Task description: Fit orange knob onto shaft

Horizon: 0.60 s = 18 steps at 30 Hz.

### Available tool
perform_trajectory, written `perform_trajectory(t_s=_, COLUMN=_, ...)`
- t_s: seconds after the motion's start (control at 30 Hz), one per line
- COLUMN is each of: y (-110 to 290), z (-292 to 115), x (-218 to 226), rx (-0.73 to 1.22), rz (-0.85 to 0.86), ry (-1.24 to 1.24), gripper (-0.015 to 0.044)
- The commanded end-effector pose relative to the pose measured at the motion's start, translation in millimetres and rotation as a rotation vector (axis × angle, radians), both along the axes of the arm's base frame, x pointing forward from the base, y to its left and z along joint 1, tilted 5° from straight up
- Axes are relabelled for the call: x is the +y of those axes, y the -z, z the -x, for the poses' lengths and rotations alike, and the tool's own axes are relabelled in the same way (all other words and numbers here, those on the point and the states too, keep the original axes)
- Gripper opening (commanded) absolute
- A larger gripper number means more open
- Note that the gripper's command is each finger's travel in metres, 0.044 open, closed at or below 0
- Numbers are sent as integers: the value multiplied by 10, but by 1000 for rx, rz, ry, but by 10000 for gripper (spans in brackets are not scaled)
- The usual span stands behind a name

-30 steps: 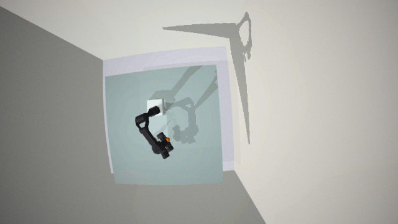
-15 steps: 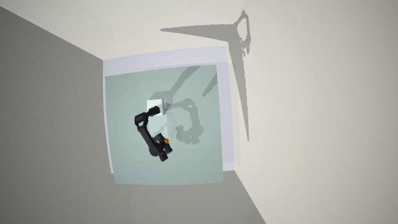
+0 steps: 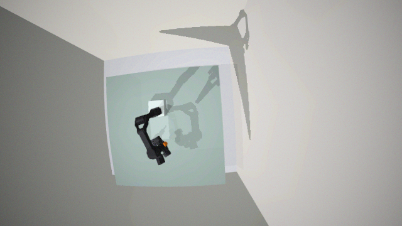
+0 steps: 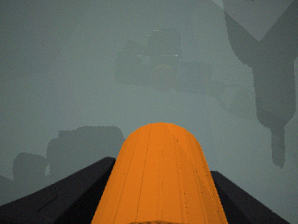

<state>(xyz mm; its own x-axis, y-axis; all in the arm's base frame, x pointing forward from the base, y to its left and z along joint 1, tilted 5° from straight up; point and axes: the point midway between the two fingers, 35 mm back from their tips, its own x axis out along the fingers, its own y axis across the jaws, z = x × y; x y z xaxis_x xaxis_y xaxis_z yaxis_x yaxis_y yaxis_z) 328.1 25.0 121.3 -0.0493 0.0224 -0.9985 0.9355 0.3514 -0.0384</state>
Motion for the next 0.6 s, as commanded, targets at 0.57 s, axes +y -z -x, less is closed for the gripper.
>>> perform_trajectory(t_s=0.57, y=185, z=-73, x=-666, rx=-2, rz=10, ry=-3, gripper=0)
